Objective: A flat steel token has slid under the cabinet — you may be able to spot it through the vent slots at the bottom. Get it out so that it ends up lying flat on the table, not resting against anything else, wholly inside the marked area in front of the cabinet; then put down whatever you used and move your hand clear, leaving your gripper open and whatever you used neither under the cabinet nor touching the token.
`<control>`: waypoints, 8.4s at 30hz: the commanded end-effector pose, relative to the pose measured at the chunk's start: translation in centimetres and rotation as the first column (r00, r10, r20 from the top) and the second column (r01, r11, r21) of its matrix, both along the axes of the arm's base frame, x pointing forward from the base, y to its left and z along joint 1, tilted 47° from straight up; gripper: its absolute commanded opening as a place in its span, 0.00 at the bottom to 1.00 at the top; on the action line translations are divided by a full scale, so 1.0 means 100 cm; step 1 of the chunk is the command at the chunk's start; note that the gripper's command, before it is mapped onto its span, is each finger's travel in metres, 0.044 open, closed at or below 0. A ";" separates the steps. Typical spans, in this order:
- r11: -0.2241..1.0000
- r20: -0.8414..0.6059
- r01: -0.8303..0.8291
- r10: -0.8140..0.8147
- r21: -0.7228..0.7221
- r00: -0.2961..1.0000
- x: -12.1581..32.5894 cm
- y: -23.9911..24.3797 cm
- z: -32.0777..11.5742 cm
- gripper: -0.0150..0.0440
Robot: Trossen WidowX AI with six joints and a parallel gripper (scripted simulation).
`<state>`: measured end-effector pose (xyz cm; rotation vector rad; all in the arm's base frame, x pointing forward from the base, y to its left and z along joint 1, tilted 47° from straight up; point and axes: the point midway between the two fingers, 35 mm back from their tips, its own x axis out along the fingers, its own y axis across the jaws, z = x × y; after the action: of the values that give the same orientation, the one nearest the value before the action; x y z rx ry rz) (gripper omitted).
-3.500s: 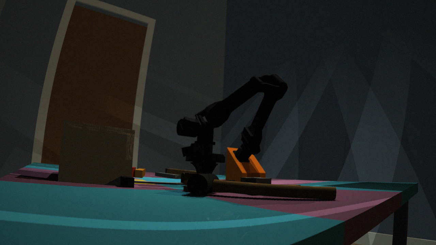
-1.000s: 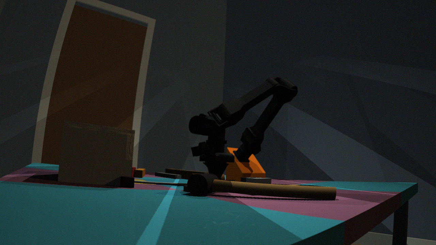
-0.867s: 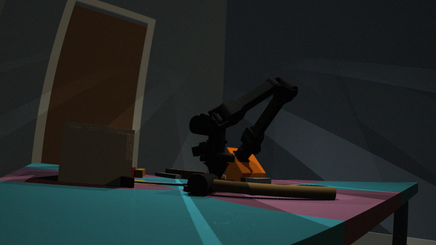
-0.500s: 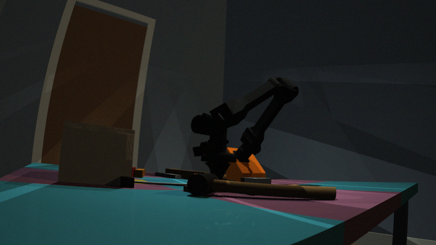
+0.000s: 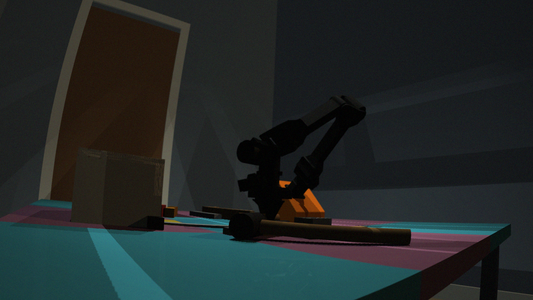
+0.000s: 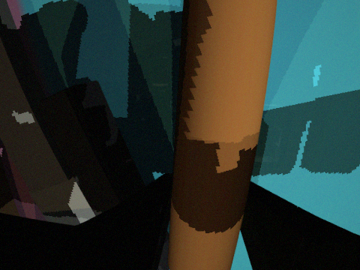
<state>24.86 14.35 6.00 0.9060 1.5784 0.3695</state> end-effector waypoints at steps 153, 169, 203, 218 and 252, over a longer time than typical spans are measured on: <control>1.000 0.014 -0.001 0.001 0.007 1.000 0.098 -0.022 -0.020 0.25; 1.000 0.015 -0.002 0.001 0.007 1.000 0.115 -0.026 -0.023 0.25; 1.000 0.017 -0.002 0.001 0.007 1.000 0.147 -0.033 -0.029 0.25; 1.000 0.018 -0.002 0.001 0.007 1.000 0.160 -0.037 -0.032 0.25; 1.000 0.017 -0.002 0.001 0.005 1.000 0.157 -0.056 -0.055 0.25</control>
<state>40.82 9.22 1.11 0.9108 1.5586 0.3941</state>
